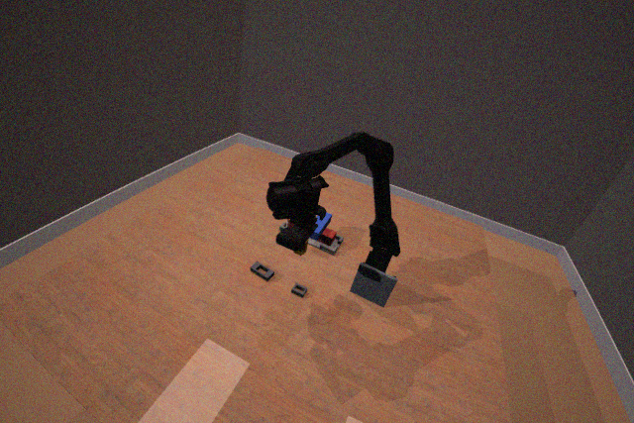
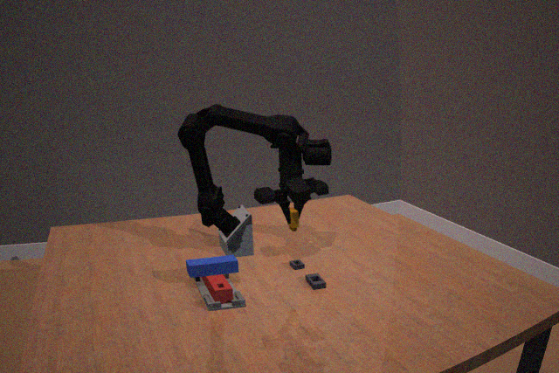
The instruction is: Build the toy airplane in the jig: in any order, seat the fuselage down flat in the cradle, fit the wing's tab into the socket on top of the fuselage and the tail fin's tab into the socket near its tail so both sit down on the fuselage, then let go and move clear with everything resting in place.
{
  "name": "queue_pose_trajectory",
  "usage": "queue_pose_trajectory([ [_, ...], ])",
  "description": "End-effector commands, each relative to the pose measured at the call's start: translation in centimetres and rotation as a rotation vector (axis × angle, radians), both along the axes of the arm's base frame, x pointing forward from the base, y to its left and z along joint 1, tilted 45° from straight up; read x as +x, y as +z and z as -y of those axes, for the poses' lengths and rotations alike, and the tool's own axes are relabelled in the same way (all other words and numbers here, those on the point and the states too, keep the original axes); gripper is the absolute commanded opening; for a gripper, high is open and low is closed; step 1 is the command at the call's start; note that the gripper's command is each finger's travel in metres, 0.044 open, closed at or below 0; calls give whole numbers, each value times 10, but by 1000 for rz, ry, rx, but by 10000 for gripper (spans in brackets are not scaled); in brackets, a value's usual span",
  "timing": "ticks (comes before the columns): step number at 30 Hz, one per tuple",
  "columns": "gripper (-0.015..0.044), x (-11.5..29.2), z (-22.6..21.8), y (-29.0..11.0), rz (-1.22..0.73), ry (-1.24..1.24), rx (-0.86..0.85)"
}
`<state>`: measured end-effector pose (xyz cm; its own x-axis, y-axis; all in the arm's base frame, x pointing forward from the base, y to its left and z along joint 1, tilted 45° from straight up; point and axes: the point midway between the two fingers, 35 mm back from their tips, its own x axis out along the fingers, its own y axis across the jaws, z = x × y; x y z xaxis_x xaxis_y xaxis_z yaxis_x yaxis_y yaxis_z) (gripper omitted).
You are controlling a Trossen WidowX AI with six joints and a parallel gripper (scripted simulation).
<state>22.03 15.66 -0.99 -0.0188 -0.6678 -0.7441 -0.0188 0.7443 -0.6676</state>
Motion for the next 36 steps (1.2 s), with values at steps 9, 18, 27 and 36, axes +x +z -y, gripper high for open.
queue_pose_trajectory([
  [9,0,25,14,15,16,3,29],
  [18,0,39,30,25,10,3,36],
  [27,0,53,46,35,10,4,42],
  [36,0,68,64,47,14,10,42],
])
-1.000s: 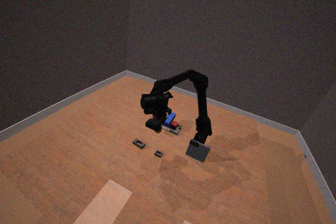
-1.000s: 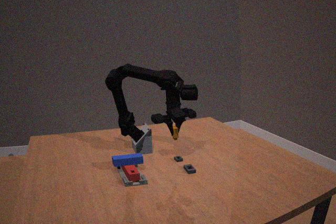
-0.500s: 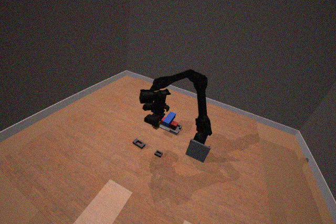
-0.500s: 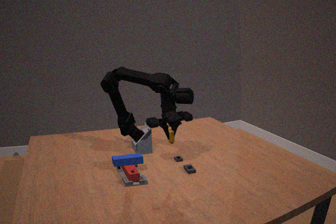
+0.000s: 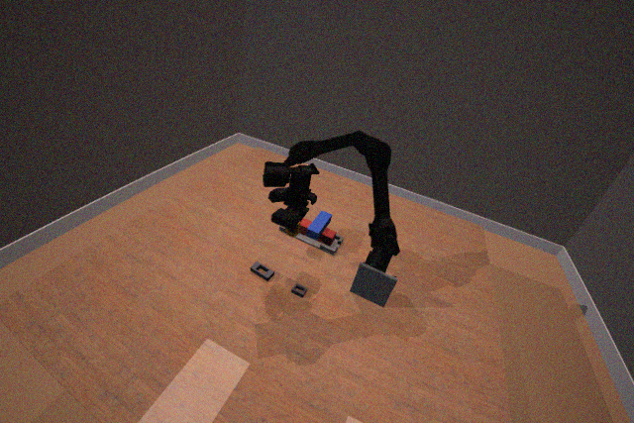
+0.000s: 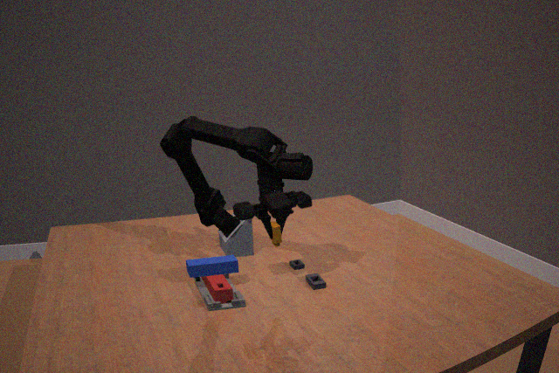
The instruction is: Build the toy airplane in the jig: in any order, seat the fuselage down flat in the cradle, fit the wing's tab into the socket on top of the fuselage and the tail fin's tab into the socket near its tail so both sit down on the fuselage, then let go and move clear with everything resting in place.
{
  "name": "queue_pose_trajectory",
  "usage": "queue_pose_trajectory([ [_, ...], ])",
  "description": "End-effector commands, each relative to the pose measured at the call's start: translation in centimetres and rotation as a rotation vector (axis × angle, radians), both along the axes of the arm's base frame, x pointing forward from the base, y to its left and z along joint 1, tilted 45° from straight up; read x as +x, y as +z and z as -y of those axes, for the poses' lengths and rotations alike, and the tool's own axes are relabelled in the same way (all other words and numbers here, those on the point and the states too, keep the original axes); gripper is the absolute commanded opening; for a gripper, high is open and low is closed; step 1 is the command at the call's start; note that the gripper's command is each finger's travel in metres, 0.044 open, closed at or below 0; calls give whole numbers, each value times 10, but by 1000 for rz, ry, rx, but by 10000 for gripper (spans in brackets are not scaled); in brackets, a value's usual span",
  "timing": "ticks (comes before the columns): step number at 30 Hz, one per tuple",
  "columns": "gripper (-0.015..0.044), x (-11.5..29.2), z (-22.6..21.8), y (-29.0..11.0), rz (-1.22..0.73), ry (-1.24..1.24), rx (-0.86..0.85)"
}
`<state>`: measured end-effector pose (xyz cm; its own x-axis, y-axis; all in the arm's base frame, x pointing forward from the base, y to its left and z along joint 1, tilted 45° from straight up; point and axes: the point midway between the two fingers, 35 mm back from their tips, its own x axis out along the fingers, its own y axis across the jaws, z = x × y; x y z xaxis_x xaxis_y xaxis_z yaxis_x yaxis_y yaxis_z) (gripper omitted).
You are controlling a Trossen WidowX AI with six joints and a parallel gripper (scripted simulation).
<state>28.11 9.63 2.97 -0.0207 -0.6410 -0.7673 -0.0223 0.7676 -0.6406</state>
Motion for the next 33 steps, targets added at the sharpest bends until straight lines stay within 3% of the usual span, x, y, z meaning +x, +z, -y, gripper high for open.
queue_pose_trajectory([
  [1,0,9,6,9,18,9,6],
  [33,0,45,83,55,28,18,-32],
])
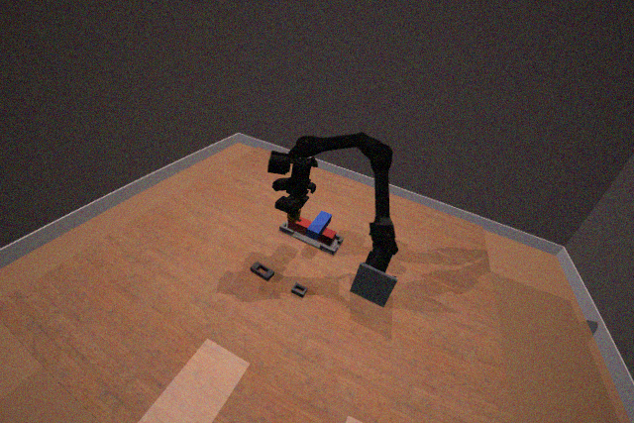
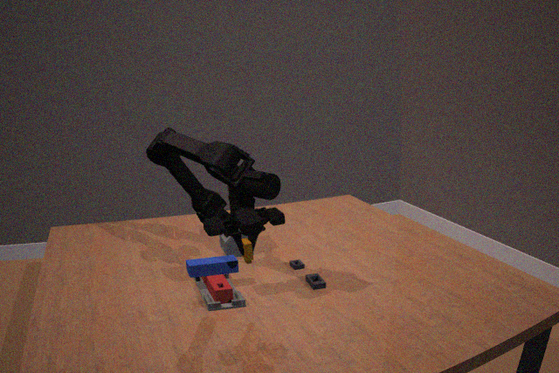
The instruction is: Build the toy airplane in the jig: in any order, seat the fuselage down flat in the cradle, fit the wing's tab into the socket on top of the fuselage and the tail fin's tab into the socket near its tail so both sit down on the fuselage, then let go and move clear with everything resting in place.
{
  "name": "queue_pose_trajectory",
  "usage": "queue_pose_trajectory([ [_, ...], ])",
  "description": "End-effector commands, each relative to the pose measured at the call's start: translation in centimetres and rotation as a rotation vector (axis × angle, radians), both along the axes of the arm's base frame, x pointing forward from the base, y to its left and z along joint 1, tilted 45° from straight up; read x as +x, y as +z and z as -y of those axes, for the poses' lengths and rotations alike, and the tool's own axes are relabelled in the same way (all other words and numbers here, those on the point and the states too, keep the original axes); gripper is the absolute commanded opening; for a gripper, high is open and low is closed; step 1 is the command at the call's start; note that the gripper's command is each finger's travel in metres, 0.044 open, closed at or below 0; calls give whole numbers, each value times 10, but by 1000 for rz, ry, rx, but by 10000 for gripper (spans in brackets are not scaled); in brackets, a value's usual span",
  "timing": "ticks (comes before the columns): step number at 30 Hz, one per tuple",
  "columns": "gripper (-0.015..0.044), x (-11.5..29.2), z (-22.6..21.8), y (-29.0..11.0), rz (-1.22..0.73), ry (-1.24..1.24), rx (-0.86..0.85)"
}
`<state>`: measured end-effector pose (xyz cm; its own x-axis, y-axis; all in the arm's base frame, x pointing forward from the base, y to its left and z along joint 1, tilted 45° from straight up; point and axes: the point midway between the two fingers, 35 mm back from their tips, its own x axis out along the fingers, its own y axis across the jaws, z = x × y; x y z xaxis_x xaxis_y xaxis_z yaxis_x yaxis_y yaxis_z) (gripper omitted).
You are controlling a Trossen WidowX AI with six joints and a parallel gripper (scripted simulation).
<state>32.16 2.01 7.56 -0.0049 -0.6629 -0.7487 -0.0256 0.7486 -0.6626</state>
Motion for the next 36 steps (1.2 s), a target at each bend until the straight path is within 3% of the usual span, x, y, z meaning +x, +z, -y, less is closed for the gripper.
queue_pose_trajectory([
  [1,0,6,9,10,18,6,-5],
  [23,0,13,62,42,14,-2,-51],
  [26,65,13,62,42,14,-2,-51],
  [36,65,13,62,42,14,-2,-51],
])
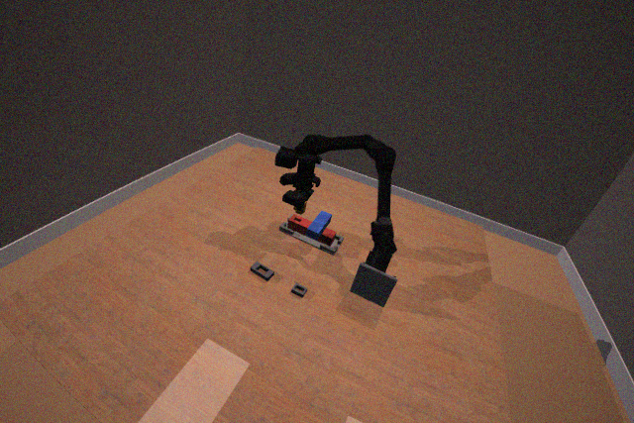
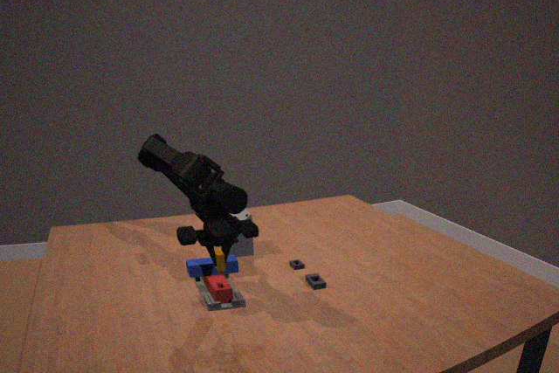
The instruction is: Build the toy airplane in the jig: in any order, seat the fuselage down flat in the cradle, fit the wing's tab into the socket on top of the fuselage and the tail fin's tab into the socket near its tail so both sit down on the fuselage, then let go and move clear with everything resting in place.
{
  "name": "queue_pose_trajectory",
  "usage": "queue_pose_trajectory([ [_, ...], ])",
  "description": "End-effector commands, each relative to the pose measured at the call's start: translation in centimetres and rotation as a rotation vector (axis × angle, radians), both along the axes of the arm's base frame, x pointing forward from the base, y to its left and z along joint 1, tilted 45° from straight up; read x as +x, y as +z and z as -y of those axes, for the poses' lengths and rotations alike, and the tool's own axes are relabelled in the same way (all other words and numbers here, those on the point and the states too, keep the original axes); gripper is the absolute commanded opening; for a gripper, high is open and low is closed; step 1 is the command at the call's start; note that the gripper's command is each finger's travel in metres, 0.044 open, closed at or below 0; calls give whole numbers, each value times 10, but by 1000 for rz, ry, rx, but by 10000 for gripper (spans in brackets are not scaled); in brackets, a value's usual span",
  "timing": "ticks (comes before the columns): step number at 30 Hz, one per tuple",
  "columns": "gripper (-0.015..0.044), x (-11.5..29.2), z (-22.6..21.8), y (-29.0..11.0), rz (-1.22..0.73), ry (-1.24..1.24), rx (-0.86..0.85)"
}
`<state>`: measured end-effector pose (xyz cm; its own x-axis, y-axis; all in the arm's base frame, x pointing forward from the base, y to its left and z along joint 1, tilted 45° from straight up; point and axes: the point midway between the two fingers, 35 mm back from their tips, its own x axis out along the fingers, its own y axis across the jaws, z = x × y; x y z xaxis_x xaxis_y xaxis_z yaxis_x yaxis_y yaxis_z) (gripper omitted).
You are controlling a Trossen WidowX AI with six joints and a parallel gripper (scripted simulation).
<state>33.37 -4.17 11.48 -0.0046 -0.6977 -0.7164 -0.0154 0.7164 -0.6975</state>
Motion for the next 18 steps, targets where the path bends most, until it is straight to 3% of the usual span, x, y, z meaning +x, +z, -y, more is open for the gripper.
queue_pose_trajectory([
  [1,65,1,1,3,7,5,-4],
  [18,65,3,1,5,7,5,-4],
])
